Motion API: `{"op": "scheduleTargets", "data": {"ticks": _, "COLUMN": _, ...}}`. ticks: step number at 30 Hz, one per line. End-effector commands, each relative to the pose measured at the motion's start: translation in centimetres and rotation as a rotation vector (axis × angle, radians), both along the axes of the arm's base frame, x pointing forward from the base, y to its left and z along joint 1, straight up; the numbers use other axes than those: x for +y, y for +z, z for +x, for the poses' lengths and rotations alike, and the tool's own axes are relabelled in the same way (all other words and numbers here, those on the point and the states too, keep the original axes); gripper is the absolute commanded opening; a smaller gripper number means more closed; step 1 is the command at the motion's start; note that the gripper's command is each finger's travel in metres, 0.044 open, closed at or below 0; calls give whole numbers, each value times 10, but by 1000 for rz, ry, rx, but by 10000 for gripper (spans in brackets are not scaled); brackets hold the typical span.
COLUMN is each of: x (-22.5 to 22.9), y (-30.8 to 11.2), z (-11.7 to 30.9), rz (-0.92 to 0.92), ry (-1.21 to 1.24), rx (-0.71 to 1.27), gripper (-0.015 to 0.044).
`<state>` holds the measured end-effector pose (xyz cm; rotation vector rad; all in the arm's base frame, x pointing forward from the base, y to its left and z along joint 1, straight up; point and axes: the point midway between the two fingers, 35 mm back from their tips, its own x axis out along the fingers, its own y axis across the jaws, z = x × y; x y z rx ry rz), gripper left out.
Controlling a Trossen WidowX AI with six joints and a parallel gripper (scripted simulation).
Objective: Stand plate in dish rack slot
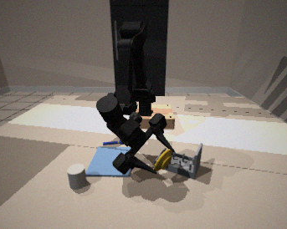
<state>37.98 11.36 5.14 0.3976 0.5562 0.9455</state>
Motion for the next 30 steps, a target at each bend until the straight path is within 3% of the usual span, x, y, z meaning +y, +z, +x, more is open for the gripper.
{"op": "scheduleTargets", "data": {"ticks": 1, "x": -1, "y": -6, "z": -11, "rz": 14, "ry": 41, "rx": -59, "gripper": 0}}
{"op": "scheduleTargets", "data": {"ticks": 25, "x": -11, "y": 0, "z": -94, "rz": 35, "ry": 303, "rx": -570, "gripper": 0}}
{"op": "scheduleTargets", "data": {"ticks": 30, "x": -11, "y": 1, "z": -100, "rz": 33, "ry": 320, "rx": -602, "gripper": 0}}
